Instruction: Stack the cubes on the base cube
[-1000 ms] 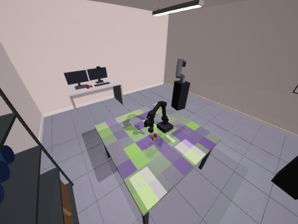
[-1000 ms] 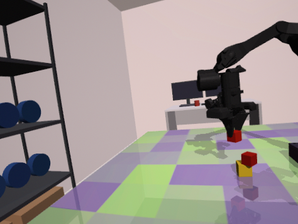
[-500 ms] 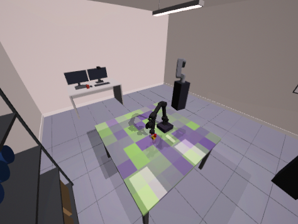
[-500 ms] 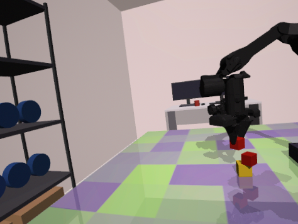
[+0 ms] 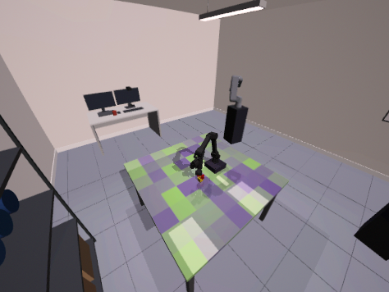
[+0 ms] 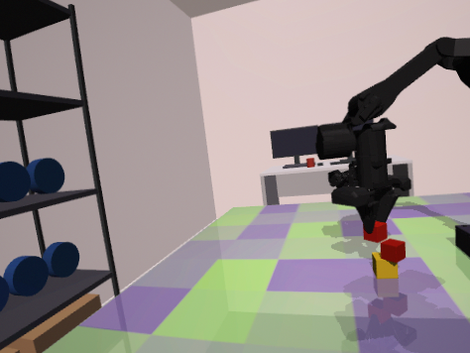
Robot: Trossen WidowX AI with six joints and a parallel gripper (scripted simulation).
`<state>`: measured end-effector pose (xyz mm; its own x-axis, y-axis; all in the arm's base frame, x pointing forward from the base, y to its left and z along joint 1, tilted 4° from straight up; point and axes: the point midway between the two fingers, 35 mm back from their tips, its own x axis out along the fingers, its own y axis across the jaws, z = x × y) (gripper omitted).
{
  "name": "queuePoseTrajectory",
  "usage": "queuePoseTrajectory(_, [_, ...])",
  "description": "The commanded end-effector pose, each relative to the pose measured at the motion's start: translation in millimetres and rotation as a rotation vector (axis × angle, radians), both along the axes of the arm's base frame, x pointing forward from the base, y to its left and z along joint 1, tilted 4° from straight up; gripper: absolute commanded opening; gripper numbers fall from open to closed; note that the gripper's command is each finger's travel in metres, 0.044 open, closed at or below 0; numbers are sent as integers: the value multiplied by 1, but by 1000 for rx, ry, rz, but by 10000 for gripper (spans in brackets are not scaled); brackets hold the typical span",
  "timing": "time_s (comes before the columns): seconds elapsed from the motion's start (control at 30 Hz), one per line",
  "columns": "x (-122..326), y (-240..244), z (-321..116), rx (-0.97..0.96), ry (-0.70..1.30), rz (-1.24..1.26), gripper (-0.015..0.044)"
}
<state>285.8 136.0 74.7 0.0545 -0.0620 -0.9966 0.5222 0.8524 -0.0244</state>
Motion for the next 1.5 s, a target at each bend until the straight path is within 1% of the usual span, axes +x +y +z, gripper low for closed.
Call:
queuePoseTrajectory(0.0, [0, -1, -9, 1, 7, -5, 105])
queuePoseTrajectory(0.27, [2, -2, -27, 15, 14, -27, 105])
queuePoseTrajectory(1.13, [2, -2, -29, 15, 15, -27, 105])
queuePoseTrajectory(1.27, [2, -2, -29, 15, 15, -27, 205])
queuePoseTrajectory(1.47, [2, -2, -27, 14, 14, -26, 205])
